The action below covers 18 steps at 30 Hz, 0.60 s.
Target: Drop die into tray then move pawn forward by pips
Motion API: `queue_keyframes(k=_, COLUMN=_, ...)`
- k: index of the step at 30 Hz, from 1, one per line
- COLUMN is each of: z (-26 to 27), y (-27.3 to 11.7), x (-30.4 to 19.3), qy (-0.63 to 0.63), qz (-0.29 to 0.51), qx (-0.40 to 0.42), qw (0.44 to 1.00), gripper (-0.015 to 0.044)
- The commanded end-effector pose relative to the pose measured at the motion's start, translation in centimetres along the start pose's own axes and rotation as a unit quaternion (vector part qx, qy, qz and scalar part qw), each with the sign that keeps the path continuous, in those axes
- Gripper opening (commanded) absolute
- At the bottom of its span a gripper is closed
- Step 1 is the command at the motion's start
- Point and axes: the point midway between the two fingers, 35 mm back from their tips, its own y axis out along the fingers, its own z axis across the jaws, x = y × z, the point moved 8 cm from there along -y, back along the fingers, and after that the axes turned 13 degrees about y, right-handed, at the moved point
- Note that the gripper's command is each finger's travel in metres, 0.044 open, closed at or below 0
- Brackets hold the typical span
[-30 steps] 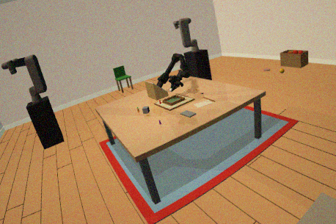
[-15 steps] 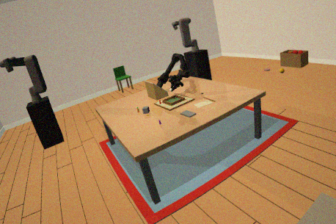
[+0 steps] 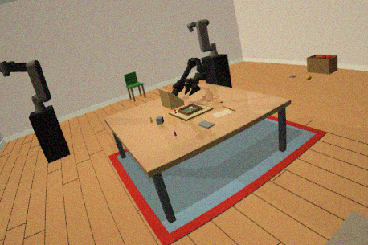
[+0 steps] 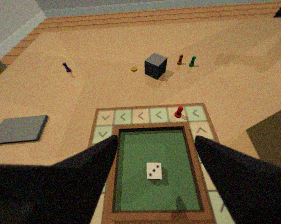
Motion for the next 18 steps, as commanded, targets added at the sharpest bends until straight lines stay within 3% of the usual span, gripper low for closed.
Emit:
queue_keyframes(k=1, z=0.0, y=-0.2, x=0.4, qy=-0.006, qz=0.004, qx=-0.009, qw=1.0, gripper=0.044)
queue_keyframes(k=3, z=0.3, y=1.3, x=1.0, qy=-0.017, qz=0.064, qx=-0.047, qw=0.997, gripper=0.044)
queue_keyframes(k=6, z=0.6, y=4.2, x=2.5, qy=-0.025, qz=0.217, qx=-0.102, qw=0.97, gripper=0.044)
queue_keyframes(k=10, z=0.9, y=6.9, x=4.6, qy=-0.004, qz=0.39, qx=-0.099, qw=0.915, gripper=0.044)
queue_keyframes(k=16, z=1.0, y=7.0, x=4.7, qy=-0.002, qz=0.399, qx=-0.097, qw=0.912, gripper=0.044)
queue_keyframes(k=18, z=0.7, y=6.8, x=4.4, qy=-0.005, qz=0.359, qx=-0.109, qw=0.927, gripper=0.044)
